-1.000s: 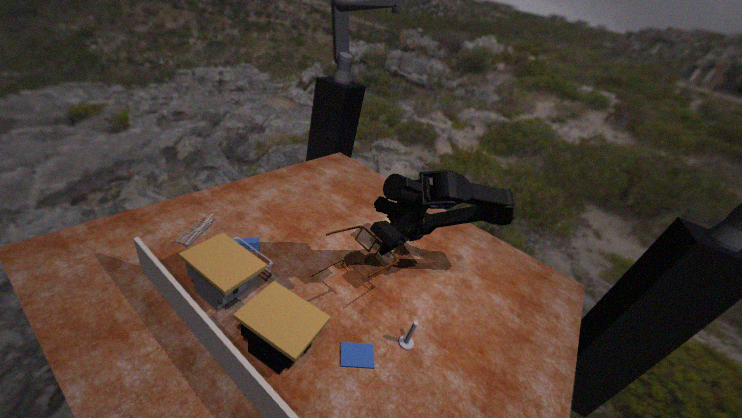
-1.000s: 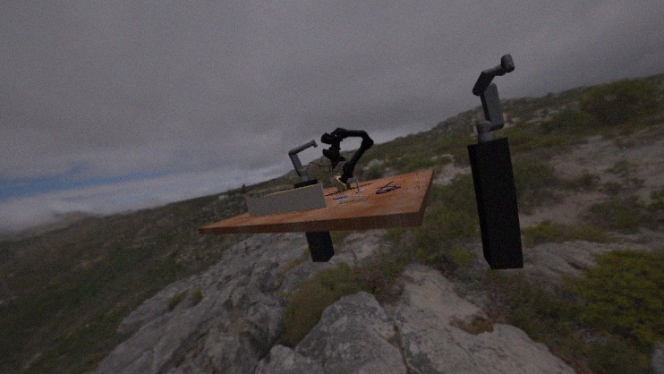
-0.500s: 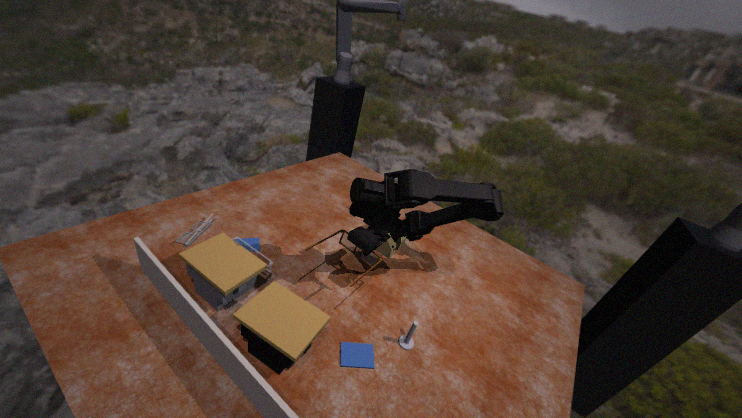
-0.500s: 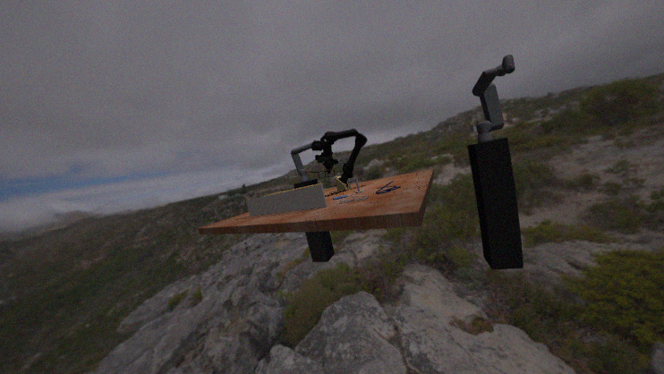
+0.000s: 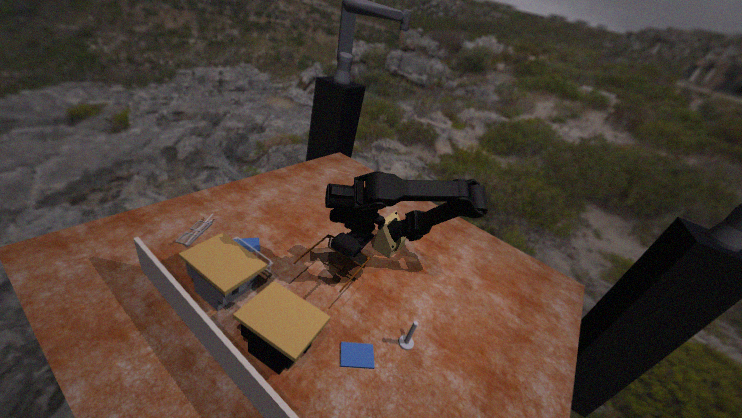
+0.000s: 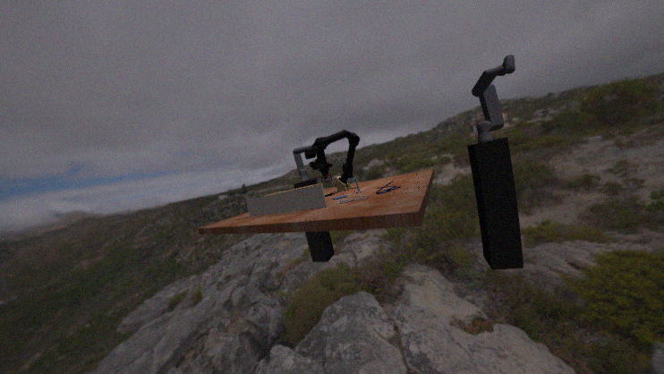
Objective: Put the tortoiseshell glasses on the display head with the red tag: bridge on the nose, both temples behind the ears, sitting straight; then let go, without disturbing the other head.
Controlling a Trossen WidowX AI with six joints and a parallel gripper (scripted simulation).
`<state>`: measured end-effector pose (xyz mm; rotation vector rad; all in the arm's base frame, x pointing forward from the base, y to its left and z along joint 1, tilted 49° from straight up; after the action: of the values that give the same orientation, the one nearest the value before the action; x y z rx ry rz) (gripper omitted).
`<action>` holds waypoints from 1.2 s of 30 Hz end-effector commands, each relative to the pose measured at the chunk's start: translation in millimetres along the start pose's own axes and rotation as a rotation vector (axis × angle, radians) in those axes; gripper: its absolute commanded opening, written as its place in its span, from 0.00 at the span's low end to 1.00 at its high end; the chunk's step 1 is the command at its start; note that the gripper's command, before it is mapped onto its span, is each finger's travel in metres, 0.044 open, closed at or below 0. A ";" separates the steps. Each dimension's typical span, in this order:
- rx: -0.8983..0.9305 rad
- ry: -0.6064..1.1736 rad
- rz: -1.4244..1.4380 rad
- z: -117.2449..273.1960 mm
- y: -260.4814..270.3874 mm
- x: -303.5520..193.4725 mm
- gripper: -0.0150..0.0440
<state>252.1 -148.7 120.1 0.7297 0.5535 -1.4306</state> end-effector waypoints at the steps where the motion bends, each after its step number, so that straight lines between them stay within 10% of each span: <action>1: -0.010 0.010 0.014 -4.0 1.2 2.2 0.25; 36: 0.004 0.014 0.015 -37.7 -0.7 4.9 0.25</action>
<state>254.8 -127.6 94.3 0.7433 0.5507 -1.4116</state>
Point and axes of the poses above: the point midway between the two fingers, 35 mm back from their tips, its own z axis back along the fingers, its own y axis across the jaws, x = y × z, the point moved 9 cm from there along z, back along the fingers, and after that the axes turned 2 degrees about z, right-handed, at the moved point
